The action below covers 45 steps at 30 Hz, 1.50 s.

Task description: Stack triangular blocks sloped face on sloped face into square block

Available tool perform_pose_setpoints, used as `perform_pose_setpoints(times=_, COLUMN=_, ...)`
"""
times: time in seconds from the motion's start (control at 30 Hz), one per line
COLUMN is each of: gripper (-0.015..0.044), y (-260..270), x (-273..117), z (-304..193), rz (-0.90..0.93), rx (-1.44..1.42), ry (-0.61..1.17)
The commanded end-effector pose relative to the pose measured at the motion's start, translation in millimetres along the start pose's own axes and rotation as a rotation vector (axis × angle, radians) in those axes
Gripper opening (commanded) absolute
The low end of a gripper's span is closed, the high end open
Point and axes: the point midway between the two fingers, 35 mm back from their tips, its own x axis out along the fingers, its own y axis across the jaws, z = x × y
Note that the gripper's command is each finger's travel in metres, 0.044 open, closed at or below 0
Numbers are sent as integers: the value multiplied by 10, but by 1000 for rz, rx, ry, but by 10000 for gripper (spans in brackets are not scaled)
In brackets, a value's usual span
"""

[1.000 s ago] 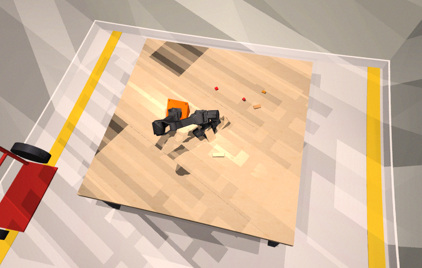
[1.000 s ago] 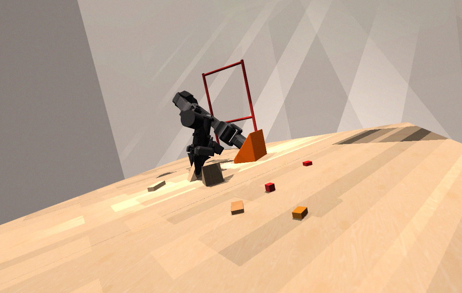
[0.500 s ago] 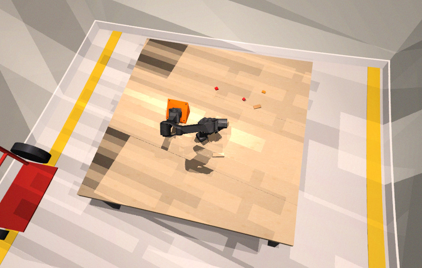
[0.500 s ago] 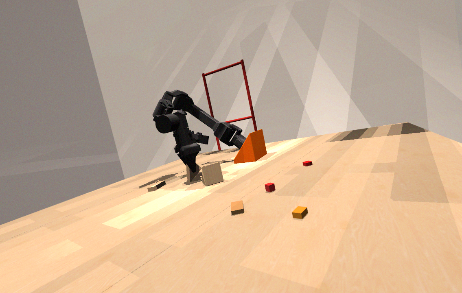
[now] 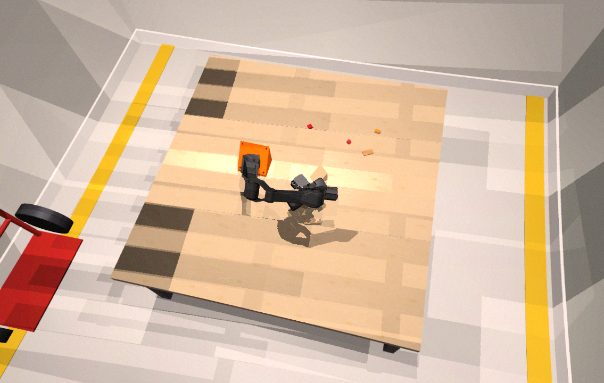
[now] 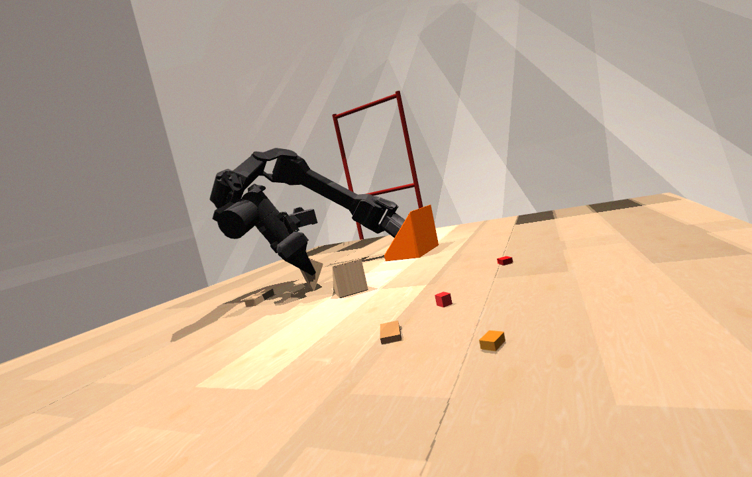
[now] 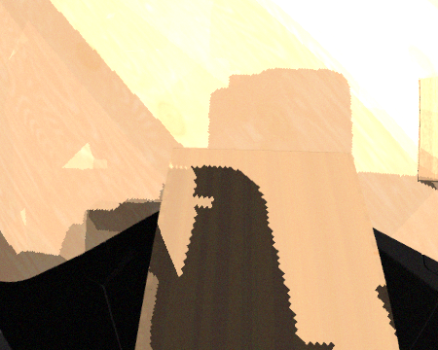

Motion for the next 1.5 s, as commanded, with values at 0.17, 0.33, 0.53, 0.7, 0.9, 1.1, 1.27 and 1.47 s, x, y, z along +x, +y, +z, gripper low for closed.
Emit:
perform_pose_setpoints(times=0.17, gripper=0, y=-4, x=-75, z=-136, rz=-3, rx=-7, ry=-121)
perform_pose_setpoints(times=0.33, gripper=0, y=28, x=-78, z=-184, rz=-84, rx=52, ry=-198)
perform_pose_setpoints(times=0.53, gripper=53, y=33, x=-58, z=-173, rz=-91, rx=64, ry=-214)
perform_pose_setpoints(times=0.7, gripper=184, y=33, x=-58, z=-173, rz=-91, rx=64, ry=-214)
perform_pose_setpoints(times=0.9, gripper=341, y=33, x=-58, z=-173, rz=-91, rx=64, ry=-214)
perform_pose_setpoints(times=1.1, gripper=440, y=33, x=-58, z=-173, rz=-91, rx=64, ry=-214)
perform_pose_setpoints(times=1.27, gripper=440, y=33, x=-58, z=-173, rz=-91, rx=64, ry=-214)
perform_pose_setpoints(times=1.47, gripper=440, y=32, x=-232, z=-102, rz=-130, rx=72, ry=-177)
